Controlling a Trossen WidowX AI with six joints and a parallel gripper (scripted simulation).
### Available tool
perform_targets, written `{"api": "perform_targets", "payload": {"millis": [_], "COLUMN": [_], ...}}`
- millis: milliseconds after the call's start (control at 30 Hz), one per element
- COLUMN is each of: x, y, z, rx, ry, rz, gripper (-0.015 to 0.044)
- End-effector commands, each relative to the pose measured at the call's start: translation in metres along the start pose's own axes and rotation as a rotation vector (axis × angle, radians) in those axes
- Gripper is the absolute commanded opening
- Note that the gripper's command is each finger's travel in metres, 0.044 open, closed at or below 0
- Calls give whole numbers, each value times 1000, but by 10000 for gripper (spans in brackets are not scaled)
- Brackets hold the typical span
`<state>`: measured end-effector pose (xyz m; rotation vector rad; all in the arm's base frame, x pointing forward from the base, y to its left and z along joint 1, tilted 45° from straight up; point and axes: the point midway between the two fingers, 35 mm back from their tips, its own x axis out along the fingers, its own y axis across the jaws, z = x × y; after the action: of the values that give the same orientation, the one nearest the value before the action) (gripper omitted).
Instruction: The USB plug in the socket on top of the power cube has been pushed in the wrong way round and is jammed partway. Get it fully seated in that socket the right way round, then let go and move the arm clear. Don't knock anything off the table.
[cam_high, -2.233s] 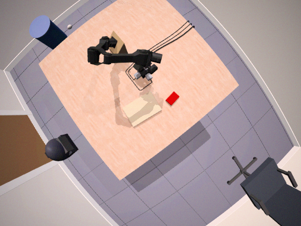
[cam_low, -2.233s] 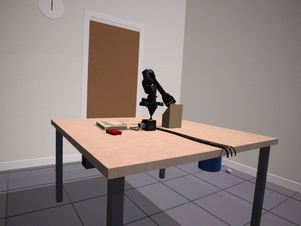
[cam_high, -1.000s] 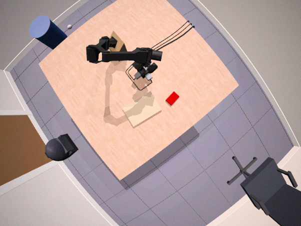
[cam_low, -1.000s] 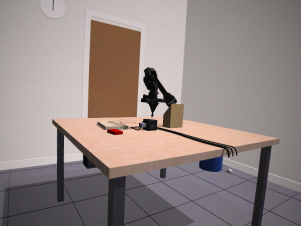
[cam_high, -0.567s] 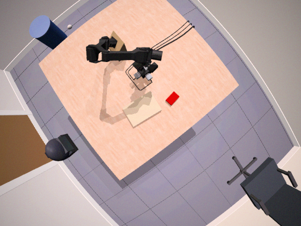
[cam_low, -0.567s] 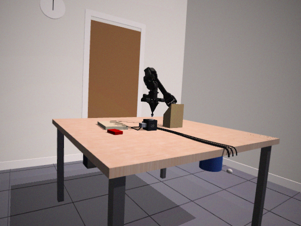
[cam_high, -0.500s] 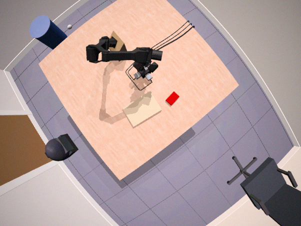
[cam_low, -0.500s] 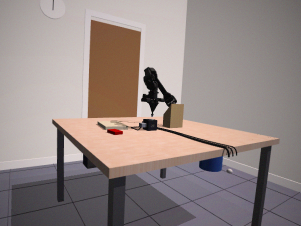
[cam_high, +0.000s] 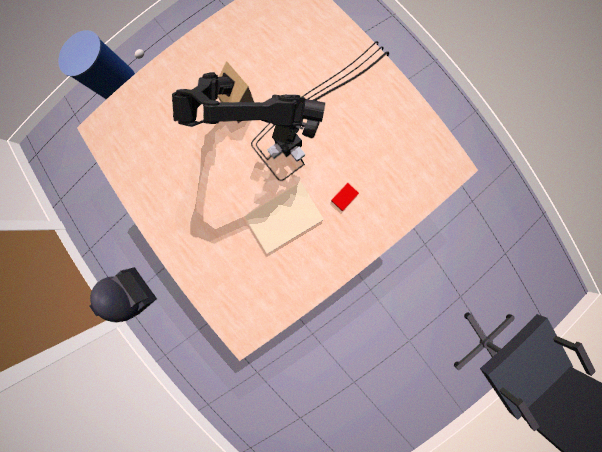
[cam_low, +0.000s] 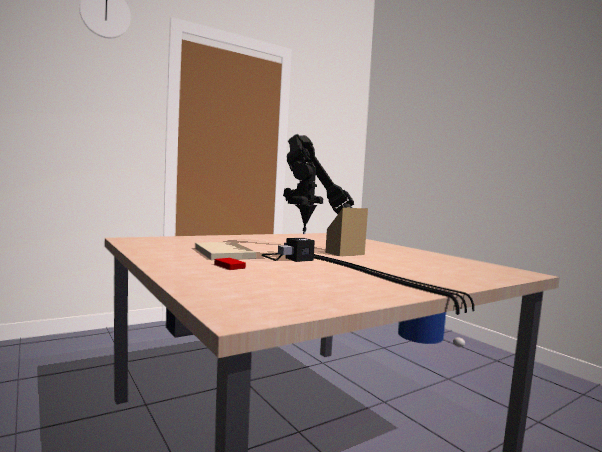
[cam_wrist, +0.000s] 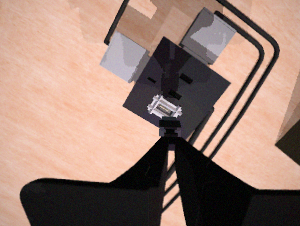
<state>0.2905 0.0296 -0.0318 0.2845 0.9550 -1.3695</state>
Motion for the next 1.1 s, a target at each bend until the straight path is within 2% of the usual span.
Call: {"api": "perform_targets", "payload": {"millis": [0, 1067], "x": [0, 0], "y": [0, 0], "z": [0, 0], "rx": [-117, -954], "ry": [0, 0], "rz": [0, 0], "gripper": [0, 0]}}
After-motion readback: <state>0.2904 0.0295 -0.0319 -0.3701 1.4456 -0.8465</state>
